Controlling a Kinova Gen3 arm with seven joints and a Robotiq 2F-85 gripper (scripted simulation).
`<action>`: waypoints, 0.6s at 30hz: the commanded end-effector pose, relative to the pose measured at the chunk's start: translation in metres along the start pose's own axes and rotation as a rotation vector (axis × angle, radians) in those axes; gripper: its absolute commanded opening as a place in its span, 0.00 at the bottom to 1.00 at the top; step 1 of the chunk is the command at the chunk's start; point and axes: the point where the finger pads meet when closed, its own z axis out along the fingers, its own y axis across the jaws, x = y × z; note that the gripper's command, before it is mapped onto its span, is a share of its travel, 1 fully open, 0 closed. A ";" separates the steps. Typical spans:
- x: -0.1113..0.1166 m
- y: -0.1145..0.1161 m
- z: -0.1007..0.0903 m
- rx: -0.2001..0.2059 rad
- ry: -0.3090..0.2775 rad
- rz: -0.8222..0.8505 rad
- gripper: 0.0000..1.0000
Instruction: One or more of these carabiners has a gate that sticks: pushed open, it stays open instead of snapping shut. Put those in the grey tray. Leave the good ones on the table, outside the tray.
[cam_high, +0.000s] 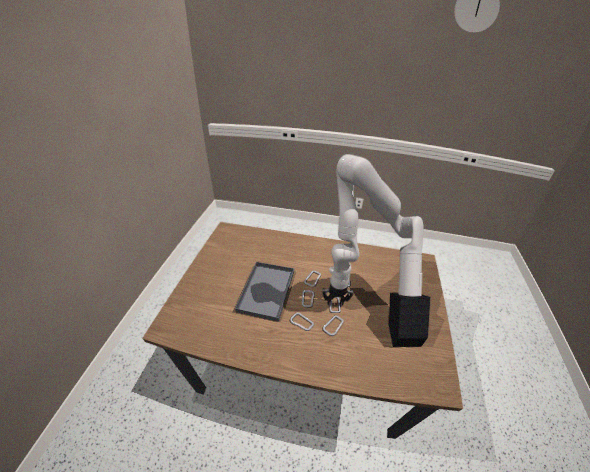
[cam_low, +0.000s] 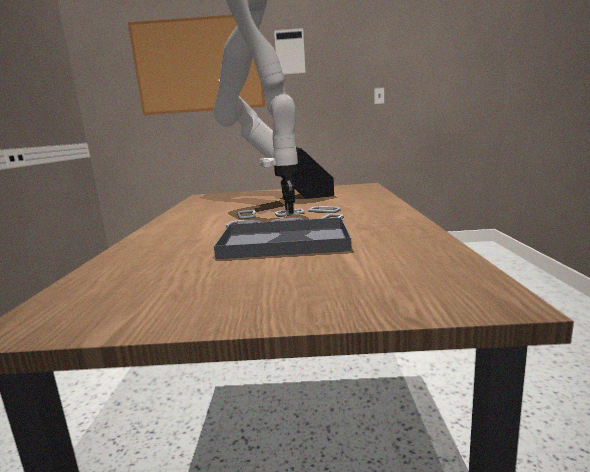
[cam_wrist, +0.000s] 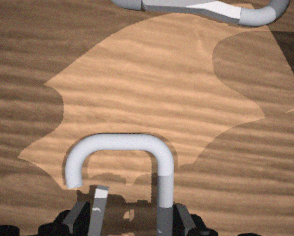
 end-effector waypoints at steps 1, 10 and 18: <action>0.000 0.000 0.000 0.001 -0.001 0.000 0.53; 0.000 0.000 0.000 0.001 -0.001 0.000 1.00; 0.000 0.000 0.000 0.001 -0.001 0.000 1.00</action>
